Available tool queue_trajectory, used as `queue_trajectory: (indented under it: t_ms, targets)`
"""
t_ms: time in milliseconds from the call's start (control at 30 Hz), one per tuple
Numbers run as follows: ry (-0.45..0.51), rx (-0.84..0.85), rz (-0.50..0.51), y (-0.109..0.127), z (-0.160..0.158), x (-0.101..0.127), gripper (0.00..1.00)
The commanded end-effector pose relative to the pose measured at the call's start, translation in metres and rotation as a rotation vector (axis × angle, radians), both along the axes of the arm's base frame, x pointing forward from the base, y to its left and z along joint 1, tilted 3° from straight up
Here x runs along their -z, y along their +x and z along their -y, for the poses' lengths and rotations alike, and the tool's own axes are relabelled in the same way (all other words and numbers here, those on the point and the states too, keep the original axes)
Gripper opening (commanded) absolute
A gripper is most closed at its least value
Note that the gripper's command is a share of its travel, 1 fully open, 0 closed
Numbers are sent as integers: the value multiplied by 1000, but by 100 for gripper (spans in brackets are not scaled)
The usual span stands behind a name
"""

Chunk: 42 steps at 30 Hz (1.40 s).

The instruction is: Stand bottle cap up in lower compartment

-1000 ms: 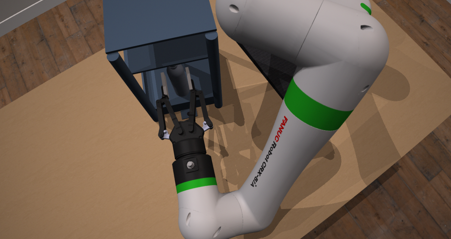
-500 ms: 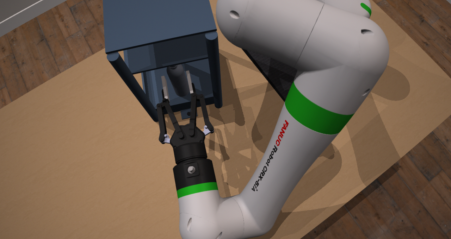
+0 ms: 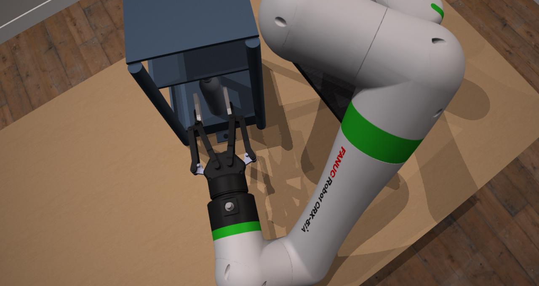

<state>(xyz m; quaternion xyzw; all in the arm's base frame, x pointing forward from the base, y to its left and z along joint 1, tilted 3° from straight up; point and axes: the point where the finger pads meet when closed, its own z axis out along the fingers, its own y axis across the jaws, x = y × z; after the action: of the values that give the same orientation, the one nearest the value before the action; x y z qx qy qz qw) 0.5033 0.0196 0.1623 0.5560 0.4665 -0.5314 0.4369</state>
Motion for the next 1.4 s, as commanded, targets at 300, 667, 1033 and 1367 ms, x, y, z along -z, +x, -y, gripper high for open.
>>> queue_trajectory:
  t_ms: [300,667,1033,1367]
  targets:
    - [0,0,0,0,-2,0,38]
    - [0,0,0,0,-2,0,38]
    - [0,0,0,2,-13,-1,38]
    - [0,0,0,8,-40,-2,38]
